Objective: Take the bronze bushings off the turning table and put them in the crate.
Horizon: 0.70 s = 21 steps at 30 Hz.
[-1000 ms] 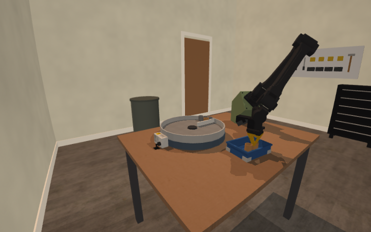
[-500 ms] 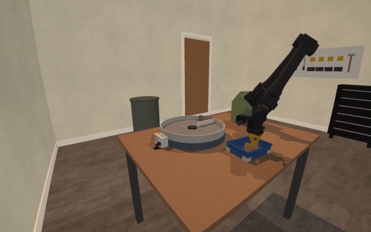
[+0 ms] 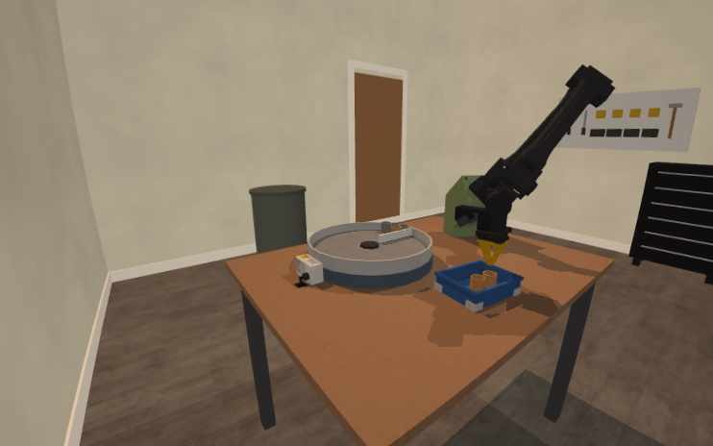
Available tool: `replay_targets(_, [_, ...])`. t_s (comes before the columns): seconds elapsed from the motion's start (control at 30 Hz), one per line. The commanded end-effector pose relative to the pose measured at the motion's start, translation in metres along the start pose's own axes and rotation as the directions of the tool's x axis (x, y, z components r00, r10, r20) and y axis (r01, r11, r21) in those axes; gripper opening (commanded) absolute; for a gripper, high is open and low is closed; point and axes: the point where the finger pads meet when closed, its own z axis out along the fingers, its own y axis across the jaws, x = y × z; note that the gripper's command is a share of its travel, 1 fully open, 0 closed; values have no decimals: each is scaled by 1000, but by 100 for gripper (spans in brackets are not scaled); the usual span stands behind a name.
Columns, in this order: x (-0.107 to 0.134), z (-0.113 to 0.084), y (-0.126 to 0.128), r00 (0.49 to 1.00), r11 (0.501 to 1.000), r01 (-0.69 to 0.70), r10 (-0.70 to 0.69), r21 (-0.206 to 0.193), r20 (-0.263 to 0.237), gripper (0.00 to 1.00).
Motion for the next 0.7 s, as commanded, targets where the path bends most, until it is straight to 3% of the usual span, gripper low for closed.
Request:
replay_targets(0.0, [8,-28,16,999,998,37,-37,-41,7,15])
replay_targets(0.2, [9,-50,16,999,998,40,-39,-42,8,15])
replay_targets(0.3, [9,-52,16,999,998,39,-38,-41,9,15])
replay_targets(0.33, [-5,-38,-1,1000,1000,3,-3,11,15,15])
replay_targets(0.47, [4,-53,10,1000,999,29,-28,-29,13,15])
replay_targets(0.67, [5,-48,7,1000,1000,23,-23,-13,8,15])
